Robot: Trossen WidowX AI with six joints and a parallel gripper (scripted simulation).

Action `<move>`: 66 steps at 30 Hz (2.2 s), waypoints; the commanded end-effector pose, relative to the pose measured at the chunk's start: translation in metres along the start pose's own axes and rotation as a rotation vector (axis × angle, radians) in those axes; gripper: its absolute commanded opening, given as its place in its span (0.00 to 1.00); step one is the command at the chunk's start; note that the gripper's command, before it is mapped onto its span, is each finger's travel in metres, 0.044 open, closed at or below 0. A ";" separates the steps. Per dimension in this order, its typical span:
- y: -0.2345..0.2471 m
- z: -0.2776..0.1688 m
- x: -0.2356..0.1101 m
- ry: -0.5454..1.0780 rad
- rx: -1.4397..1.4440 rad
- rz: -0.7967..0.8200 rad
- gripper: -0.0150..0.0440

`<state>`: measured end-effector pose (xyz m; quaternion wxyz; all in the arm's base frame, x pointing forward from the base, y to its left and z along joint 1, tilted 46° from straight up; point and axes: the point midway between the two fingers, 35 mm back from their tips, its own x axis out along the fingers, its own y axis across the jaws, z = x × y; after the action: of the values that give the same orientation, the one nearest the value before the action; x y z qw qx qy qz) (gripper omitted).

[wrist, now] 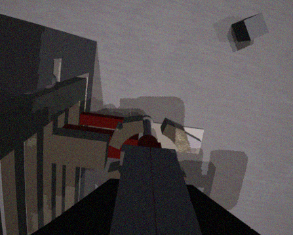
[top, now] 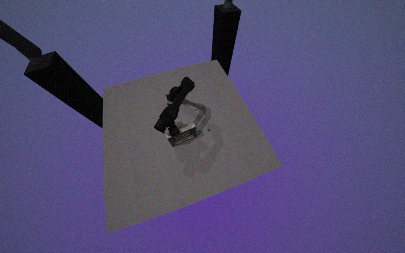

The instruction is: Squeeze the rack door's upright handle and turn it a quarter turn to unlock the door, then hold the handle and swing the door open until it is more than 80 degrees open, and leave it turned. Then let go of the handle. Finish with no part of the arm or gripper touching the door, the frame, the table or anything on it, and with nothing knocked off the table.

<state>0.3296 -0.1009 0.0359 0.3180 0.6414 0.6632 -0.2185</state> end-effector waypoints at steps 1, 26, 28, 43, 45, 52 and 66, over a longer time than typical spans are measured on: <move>0.000 -0.001 0.001 0.005 0.166 0.000 0.29; 0.000 -0.001 0.001 0.005 0.387 -0.001 0.75; 0.000 -0.001 0.001 0.005 0.354 -0.001 0.75; 0.000 -0.001 0.001 0.005 -0.380 0.001 0.75; 0.000 -0.001 0.001 0.005 -0.479 0.001 0.75; 0.000 -0.001 0.001 0.004 -0.826 0.002 0.75; 0.000 -0.001 0.001 0.004 -1.520 0.004 0.75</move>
<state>0.3287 -0.1000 0.0357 0.6556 0.2838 0.6481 0.2638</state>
